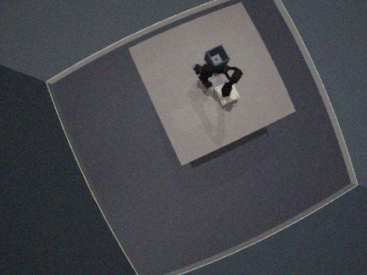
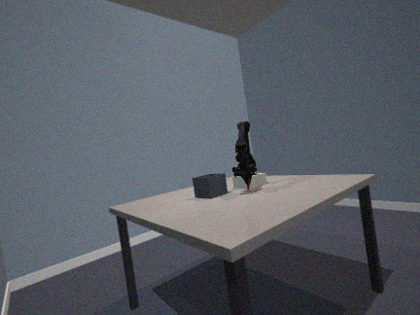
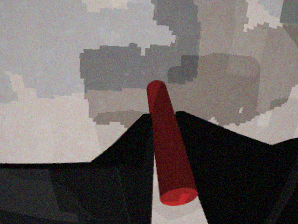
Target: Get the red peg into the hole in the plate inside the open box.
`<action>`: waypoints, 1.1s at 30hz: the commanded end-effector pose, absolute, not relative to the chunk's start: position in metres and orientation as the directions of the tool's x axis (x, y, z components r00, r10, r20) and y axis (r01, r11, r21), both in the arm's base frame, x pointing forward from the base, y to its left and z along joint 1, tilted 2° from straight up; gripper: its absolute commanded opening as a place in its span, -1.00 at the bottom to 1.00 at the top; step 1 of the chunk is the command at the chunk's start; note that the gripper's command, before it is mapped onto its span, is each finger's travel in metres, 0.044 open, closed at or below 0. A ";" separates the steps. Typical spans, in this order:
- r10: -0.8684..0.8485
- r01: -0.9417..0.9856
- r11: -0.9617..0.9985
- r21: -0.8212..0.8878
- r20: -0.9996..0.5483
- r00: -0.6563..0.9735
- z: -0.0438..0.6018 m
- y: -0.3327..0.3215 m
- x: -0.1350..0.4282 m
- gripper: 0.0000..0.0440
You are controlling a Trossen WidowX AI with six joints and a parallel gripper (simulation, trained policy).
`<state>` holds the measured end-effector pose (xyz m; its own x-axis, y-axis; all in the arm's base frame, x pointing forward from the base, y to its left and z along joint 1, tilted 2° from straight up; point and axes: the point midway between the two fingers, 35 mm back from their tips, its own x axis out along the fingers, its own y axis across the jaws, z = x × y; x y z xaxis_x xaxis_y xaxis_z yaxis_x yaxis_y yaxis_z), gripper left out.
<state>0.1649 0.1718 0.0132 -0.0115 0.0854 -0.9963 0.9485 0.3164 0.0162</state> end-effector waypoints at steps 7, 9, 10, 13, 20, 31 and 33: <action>0.148 0.952 0.298 0.075 -0.988 0.032 0.037 0.182 0.177 -1.00; 0.160 0.951 0.297 0.091 -0.986 0.044 0.044 0.183 0.181 -1.00; 0.166 0.950 0.297 0.099 -0.985 0.051 0.047 0.184 0.183 -1.00; 0.182 0.947 0.296 0.126 -0.981 0.073 0.058 0.186 0.189 -1.00; 0.204 0.935 0.296 0.193 -0.970 0.136 0.083 0.185 0.206 -1.00; 0.194 0.914 0.299 0.275 -0.955 0.224 0.124 0.168 0.234 -1.00; 0.187 0.911 0.297 0.286 -0.953 0.238 0.131 0.163 0.239 -1.00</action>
